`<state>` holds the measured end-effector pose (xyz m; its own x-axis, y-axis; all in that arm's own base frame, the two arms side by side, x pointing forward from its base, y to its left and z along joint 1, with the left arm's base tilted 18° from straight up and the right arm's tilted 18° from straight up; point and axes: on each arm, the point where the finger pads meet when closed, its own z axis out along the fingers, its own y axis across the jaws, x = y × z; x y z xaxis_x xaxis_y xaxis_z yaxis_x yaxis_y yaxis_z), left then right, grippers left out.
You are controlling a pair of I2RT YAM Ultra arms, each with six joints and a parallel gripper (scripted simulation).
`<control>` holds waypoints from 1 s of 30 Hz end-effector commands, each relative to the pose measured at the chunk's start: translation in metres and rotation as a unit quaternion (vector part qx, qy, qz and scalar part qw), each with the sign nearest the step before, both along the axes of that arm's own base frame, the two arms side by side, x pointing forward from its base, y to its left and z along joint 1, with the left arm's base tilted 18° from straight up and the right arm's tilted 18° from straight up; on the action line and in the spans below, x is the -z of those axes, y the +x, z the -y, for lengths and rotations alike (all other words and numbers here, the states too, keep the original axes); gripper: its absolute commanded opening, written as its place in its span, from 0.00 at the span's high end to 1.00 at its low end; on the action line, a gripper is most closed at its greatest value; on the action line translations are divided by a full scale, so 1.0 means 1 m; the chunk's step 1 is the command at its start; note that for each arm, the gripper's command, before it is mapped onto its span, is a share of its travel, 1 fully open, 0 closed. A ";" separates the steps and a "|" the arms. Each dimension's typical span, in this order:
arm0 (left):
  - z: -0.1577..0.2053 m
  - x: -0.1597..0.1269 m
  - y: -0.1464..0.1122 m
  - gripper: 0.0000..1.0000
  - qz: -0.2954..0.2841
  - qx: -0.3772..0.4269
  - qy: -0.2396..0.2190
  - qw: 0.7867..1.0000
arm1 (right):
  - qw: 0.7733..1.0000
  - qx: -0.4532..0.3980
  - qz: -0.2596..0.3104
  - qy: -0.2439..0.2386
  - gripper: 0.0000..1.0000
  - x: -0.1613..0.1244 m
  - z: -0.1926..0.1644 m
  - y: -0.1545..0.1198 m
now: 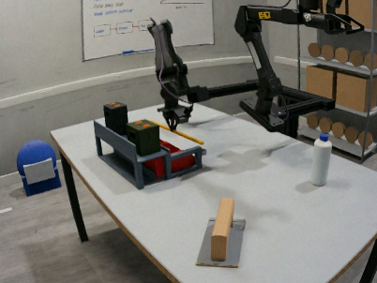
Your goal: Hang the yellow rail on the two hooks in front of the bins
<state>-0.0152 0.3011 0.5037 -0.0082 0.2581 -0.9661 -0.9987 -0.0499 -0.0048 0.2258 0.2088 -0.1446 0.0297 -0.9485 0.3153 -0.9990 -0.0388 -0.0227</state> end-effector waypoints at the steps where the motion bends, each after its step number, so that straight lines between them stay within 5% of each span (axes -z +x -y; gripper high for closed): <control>1: 0.014 -0.014 -0.003 0.00 -0.004 -0.004 0.026 1.000 | 0.999 -0.007 0.025 0.038 1.00 -0.017 -0.027 0.018; 30: 0.014 -0.014 -0.003 0.00 -0.004 -0.004 0.026 1.000 | 0.999 -0.007 0.028 0.041 1.00 -0.018 -0.028 0.019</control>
